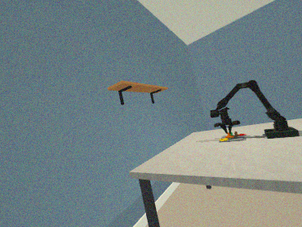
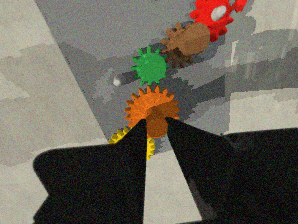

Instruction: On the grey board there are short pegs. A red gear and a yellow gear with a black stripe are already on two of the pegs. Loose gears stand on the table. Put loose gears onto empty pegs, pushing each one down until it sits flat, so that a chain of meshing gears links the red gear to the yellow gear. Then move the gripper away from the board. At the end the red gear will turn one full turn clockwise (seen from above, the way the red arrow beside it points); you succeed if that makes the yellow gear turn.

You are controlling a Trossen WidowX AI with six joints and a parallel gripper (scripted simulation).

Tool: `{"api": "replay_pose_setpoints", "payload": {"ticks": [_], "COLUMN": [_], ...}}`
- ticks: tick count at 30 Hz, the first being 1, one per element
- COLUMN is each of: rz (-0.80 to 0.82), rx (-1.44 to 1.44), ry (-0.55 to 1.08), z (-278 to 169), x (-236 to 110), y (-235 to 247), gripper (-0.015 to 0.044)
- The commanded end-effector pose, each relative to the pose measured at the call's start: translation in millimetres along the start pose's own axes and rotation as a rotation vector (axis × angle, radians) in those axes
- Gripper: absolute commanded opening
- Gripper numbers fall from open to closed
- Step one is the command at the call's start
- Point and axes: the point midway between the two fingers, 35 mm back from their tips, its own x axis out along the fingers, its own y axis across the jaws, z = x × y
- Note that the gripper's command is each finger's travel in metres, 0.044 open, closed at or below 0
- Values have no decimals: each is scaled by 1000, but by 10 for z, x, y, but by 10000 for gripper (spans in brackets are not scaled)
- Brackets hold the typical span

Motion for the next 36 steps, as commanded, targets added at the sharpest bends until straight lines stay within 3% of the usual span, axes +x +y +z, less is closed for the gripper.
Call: {"api": "replay_pose_setpoints", "payload": {"ticks": [1,19,28,33,36], "rz": [1,1,1,1,1], "rx": [8,-278,-236,-186,-140], "ry": [-4,-5,-5,-4,-4], "z": [8,8,2,-2,-5], "x": [10,55,78,55,34], "y": [5,1,10,6,1], "gripper": [0,0,0,131,140]}}
